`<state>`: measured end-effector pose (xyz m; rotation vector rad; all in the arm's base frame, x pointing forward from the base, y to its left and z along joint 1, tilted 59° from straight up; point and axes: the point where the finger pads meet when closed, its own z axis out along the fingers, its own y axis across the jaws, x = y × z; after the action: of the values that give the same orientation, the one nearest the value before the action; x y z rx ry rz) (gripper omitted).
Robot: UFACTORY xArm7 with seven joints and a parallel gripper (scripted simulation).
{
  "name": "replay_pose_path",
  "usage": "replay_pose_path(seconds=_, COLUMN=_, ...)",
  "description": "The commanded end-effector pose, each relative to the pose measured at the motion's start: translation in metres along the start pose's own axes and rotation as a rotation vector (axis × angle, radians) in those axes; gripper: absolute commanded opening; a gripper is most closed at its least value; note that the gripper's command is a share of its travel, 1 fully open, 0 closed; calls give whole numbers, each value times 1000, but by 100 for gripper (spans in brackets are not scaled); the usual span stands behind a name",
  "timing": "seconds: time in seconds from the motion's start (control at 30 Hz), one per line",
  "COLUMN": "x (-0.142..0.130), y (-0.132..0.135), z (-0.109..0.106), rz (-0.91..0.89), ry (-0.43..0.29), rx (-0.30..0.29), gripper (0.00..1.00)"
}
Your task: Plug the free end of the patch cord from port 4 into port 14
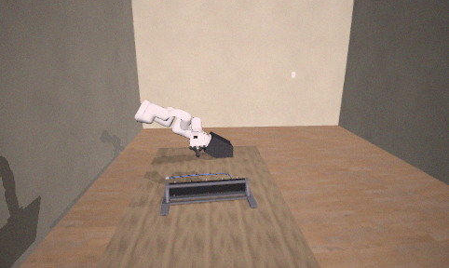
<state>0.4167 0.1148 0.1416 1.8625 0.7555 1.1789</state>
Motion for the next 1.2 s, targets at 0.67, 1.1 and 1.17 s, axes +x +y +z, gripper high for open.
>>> replay_pose_path(seconds=0.67, x=2, y=2, z=67, rz=0, ry=3, rx=2, gripper=0)
replay_pose_path(seconds=1.1, x=2, y=2, z=139, rz=0, ry=3, rx=2, gripper=0)
replay_pose_path(seconds=1.17, x=2, y=2, z=139, rz=0, ry=3, rx=2, gripper=0)
